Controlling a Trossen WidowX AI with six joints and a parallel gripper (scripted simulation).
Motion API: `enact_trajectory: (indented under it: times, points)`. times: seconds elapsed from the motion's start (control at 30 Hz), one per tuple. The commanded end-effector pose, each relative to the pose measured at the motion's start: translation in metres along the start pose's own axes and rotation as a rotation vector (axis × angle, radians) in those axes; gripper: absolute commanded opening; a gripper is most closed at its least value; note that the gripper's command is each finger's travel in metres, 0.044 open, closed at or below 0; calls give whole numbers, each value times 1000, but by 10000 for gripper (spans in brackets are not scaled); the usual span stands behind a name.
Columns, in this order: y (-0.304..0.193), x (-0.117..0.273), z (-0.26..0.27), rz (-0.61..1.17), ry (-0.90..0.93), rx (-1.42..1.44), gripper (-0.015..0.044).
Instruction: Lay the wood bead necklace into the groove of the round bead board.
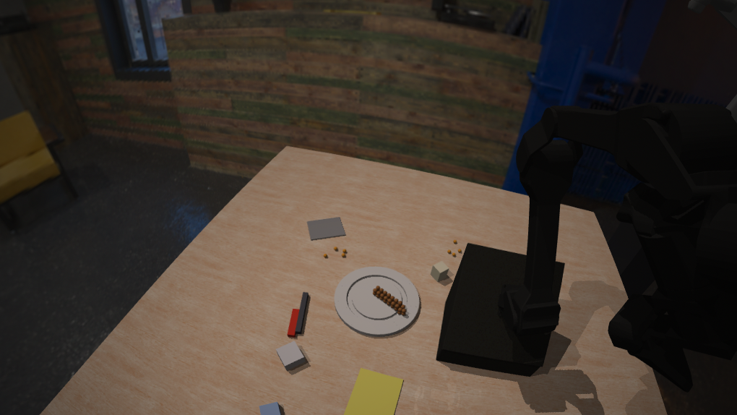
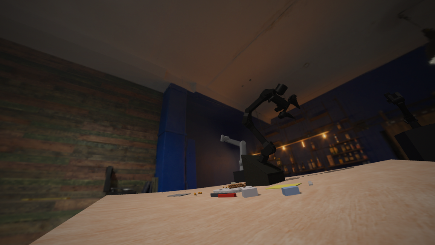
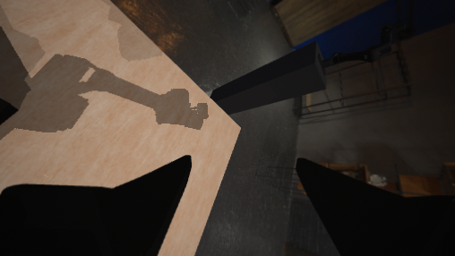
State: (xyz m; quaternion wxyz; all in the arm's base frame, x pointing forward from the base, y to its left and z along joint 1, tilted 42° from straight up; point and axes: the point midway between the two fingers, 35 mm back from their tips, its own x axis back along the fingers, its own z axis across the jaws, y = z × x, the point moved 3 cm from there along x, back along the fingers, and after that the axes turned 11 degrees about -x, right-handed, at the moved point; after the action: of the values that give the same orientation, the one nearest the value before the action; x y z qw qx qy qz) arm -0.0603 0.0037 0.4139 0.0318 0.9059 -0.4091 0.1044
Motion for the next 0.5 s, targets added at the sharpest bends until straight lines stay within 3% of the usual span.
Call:
enact_trajectory:
  times: [0.0, 0.17, 0.47]
  points:
    - [0, 0, 0, 3, 0, -5, 374]
    - [-11, -12, 2, 79, 20, -131, 250]
    - [-52, -53, 1, 227, 93, -374, 250]
